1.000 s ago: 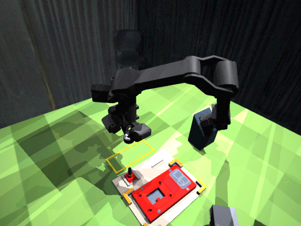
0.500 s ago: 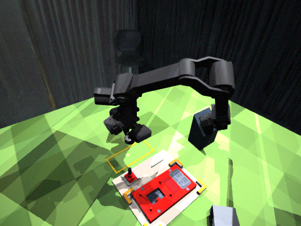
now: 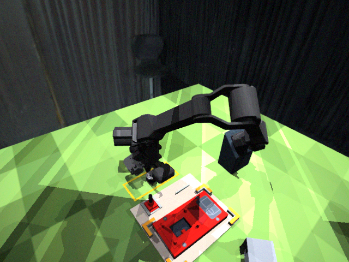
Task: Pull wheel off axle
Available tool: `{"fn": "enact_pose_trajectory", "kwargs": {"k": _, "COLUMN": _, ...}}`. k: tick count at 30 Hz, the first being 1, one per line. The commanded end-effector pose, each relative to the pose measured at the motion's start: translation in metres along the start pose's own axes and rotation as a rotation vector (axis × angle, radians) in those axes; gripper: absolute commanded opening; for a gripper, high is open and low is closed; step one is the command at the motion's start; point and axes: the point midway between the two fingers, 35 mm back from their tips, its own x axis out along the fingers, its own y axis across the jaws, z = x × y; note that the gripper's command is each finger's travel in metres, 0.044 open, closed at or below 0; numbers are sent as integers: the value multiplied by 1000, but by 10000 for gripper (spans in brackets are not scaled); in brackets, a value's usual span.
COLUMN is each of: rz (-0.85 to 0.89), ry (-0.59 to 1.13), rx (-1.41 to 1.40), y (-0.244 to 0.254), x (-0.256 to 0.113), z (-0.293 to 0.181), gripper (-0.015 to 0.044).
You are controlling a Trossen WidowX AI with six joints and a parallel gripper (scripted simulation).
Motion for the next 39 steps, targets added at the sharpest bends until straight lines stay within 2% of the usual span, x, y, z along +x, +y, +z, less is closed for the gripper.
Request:
{"fn": "enact_pose_trajectory", "kwargs": {"k": 1, "rz": 2, "ry": -6, "rx": 4, "y": 1, "x": 9, "z": 0, "gripper": 0}}
{"fn": "enact_pose_trajectory", "kwargs": {"k": 2, "rz": 2, "ry": -6, "rx": 4, "y": 1, "x": 9, "z": 0, "gripper": 0}}
{"fn": "enact_pose_trajectory", "kwargs": {"k": 13, "rz": 2, "ry": 2, "rx": 1, "y": 0, "x": 3, "z": -1, "gripper": 289}}
{"fn": "enact_pose_trajectory", "kwargs": {"k": 21, "rz": -1, "ry": -5, "rx": 4, "y": 0, "x": -54, "z": -1, "gripper": 300}}
{"fn": "enact_pose_trajectory", "kwargs": {"k": 24, "rz": -1, "ry": -5, "rx": 4, "y": 0, "x": -56, "z": -1, "gripper": 300}}
{"fn": "enact_pose_trajectory", "kwargs": {"k": 25, "rz": -4, "ry": -16, "rx": 7, "y": -1, "x": -49, "z": 0, "gripper": 326}}
{"fn": "enact_pose_trajectory", "kwargs": {"k": 29, "rz": -7, "ry": -11, "rx": 8, "y": 9, "x": -70, "z": -27, "gripper": 431}}
{"fn": "enact_pose_trajectory", "kwargs": {"k": 35, "rz": -2, "ry": -2, "rx": 8, "y": 31, "x": -98, "z": -76, "gripper": 440}}
{"fn": "enact_pose_trajectory", "kwargs": {"k": 39, "rz": -1, "ry": -1, "rx": 8, "y": 34, "x": -100, "z": -82, "gripper": 440}}
